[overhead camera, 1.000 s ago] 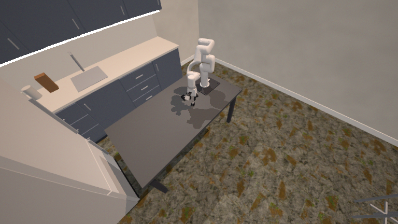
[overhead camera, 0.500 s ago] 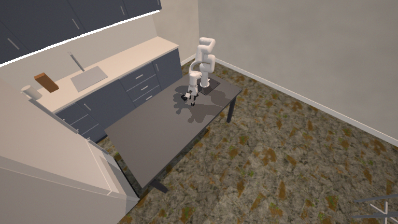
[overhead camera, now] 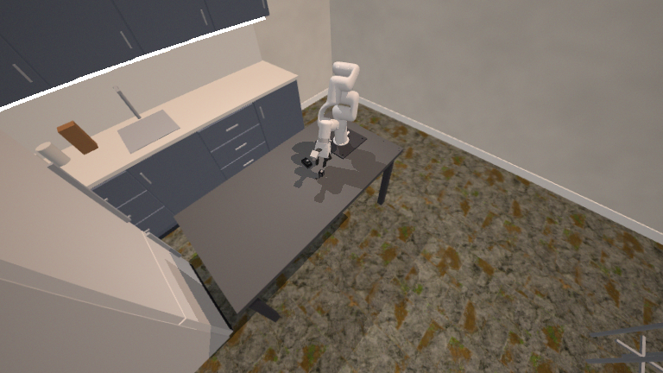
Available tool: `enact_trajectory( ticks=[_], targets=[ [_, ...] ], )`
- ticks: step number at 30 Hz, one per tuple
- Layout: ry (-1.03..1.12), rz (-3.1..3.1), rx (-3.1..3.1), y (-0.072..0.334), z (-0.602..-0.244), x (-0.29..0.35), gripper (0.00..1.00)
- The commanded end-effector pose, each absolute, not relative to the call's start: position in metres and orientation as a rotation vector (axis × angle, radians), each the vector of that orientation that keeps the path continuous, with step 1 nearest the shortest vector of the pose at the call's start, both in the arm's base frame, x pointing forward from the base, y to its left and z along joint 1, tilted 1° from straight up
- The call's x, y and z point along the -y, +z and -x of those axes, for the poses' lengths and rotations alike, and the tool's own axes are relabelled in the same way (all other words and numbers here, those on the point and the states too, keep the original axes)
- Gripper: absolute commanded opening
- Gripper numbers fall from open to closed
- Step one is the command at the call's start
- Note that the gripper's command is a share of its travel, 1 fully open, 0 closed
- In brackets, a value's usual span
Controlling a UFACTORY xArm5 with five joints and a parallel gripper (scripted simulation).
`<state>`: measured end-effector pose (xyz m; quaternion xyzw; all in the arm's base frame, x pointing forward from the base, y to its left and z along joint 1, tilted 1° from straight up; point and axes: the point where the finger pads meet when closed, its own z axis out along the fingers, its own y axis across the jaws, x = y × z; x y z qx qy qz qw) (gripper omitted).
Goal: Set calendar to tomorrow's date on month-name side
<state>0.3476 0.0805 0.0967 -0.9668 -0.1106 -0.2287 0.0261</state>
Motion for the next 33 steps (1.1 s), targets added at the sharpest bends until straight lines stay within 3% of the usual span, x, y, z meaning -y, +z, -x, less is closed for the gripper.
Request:
enact_trajectory(
  ticks=[1,22,33],
  targets=[
    [-0.77,2.968,0.339,0.0973,-0.3486,-0.0808,0.49],
    [-1.07,2.852,0.34,0.0943,-0.3448,-0.08,0.49],
    [-1.127,2.826,0.337,0.0939,-0.3449,-0.08,0.49]
  ],
)
